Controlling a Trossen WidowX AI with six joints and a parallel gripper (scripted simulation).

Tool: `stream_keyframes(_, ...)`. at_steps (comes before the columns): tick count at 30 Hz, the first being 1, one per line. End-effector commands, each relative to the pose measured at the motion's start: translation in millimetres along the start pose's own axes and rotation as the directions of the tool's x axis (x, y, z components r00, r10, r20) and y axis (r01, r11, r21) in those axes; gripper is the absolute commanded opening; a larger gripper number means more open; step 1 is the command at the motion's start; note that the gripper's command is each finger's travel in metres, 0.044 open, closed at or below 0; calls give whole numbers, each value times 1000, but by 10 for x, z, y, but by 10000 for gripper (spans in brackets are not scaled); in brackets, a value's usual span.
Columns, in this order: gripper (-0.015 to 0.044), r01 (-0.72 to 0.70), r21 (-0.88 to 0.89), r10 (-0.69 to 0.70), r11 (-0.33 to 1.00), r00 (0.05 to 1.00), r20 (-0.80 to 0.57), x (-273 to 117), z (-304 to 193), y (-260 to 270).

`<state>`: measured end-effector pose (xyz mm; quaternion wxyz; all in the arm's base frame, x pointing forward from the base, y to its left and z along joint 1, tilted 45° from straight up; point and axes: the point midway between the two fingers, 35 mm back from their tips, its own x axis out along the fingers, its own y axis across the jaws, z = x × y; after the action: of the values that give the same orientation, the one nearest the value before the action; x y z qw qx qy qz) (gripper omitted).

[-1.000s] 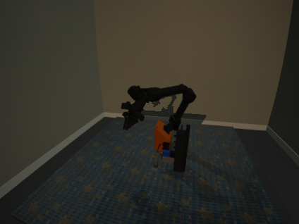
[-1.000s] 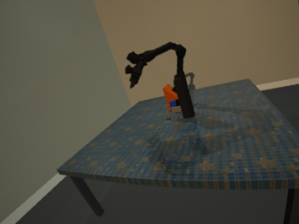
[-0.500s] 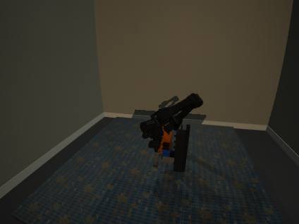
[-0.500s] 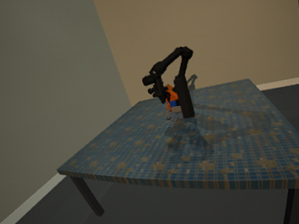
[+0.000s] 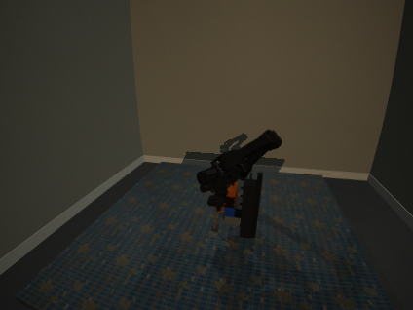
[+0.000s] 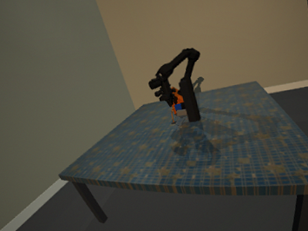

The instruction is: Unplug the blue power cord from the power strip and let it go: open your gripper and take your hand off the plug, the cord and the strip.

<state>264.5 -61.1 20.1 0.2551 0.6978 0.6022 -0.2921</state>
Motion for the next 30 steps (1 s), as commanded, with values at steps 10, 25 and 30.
stream_keyframes(10, 160, -2, 0, 2, 1000, 1000, -1, -8, -234, -2)
stream_keyframes(25, 160, -2, 0, 2, 1000, 1000, -2, 17, -357, -11)
stream_keyframes(30, 160, -2, 0, 2, 1000, 1000, -2, 90, -358, -11)
